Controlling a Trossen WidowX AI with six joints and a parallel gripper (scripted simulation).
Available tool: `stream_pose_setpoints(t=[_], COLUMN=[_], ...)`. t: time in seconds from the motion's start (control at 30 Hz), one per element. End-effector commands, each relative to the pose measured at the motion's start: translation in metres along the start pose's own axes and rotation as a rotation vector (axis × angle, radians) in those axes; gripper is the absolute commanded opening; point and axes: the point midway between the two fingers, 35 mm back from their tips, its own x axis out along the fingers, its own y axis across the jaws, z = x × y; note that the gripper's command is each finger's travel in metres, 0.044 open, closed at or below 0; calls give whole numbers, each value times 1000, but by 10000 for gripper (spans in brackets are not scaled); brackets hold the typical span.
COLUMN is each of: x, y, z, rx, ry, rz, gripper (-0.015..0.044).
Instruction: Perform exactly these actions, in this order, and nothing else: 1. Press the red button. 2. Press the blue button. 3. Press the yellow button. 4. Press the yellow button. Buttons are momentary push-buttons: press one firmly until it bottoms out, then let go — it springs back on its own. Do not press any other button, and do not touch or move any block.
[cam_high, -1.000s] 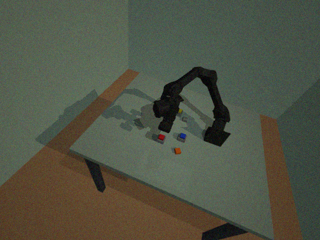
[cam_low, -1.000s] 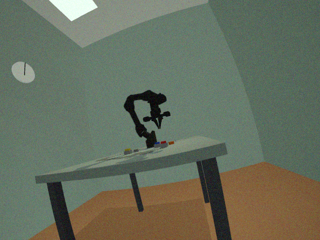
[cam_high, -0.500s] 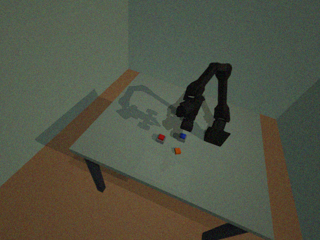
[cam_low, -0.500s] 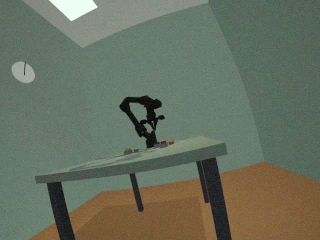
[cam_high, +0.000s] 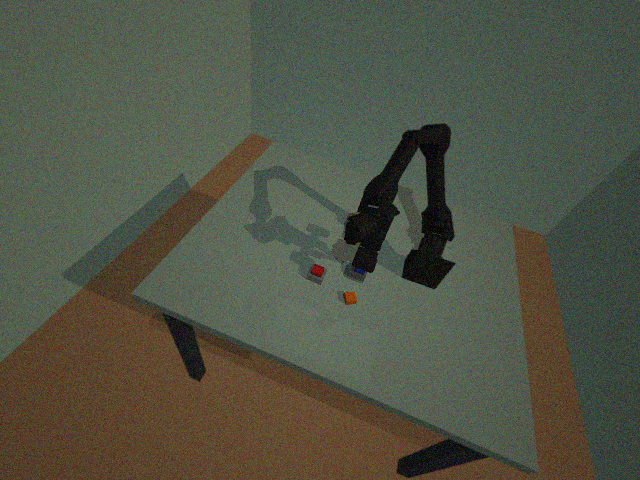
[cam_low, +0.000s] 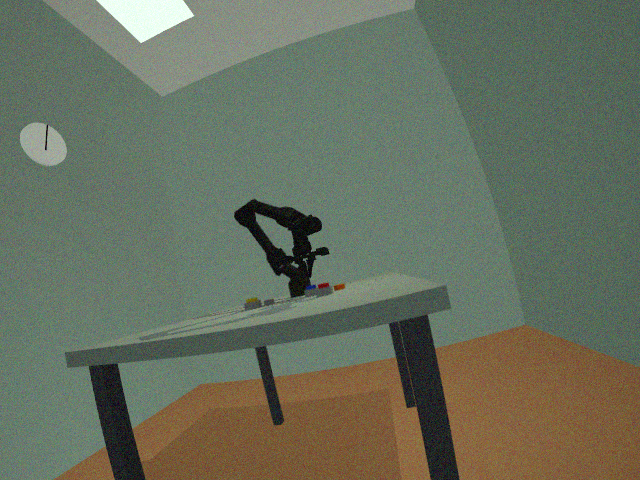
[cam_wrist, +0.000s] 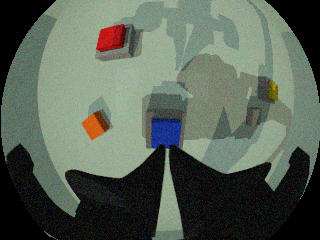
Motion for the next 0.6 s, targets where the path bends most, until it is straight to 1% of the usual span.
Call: stream_pose_setpoints(t=[0.0, 0.57], x=[8, 35], y=[-1, -1], z=[0, 0], rx=[-5, -5], ry=[-3, -4], rz=[-4, -5], gripper=[20, 20])
